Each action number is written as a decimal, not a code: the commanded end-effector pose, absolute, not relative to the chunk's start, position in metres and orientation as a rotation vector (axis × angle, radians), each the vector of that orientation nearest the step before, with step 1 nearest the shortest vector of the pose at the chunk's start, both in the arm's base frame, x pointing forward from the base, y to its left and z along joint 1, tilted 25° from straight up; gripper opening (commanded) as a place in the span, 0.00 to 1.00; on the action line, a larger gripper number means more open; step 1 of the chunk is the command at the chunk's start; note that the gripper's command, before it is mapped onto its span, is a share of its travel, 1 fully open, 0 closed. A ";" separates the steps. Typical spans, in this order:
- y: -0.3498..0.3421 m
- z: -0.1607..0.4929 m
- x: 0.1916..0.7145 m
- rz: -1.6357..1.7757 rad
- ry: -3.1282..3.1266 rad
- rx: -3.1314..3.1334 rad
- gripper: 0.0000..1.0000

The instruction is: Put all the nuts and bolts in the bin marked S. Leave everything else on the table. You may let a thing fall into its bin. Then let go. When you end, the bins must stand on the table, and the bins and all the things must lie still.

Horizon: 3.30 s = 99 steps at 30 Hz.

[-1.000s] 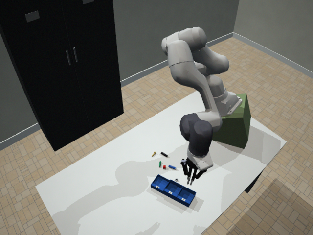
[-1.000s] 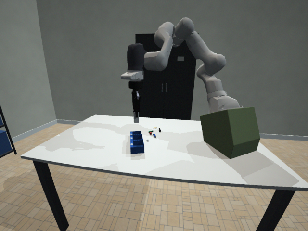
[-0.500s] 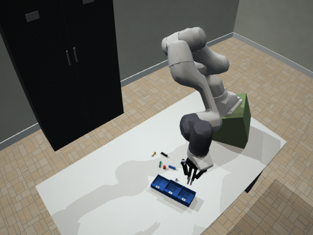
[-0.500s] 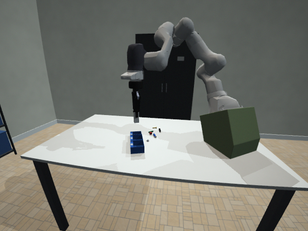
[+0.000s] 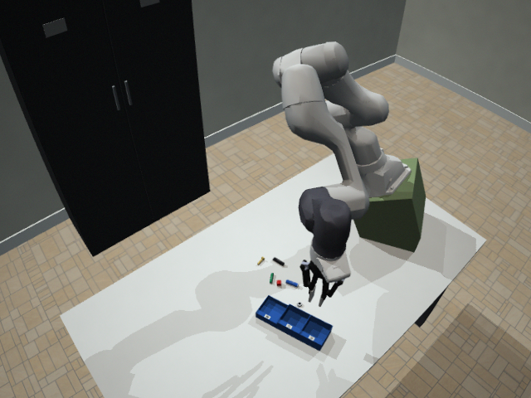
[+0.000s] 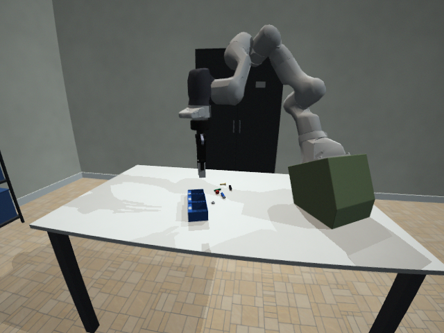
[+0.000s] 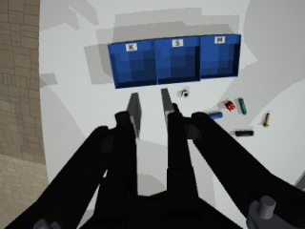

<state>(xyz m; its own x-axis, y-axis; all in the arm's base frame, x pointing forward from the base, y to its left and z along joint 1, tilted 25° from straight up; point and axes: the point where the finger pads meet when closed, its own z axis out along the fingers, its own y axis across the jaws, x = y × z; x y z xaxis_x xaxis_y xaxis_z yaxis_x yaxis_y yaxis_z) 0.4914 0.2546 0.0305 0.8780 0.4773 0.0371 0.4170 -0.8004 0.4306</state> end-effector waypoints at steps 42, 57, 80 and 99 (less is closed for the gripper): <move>-0.065 0.048 0.491 0.262 0.477 2.688 0.18; -0.088 0.050 0.494 0.262 0.477 2.688 0.18; -0.086 0.049 0.492 0.262 0.477 2.688 0.18; -0.098 0.020 0.499 0.262 0.477 2.688 0.18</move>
<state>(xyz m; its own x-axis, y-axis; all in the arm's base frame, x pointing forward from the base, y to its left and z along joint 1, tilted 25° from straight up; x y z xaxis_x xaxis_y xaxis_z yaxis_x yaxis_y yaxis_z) 0.4935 -0.0954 0.0280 0.9218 0.3768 0.0907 0.3089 -0.8557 0.4152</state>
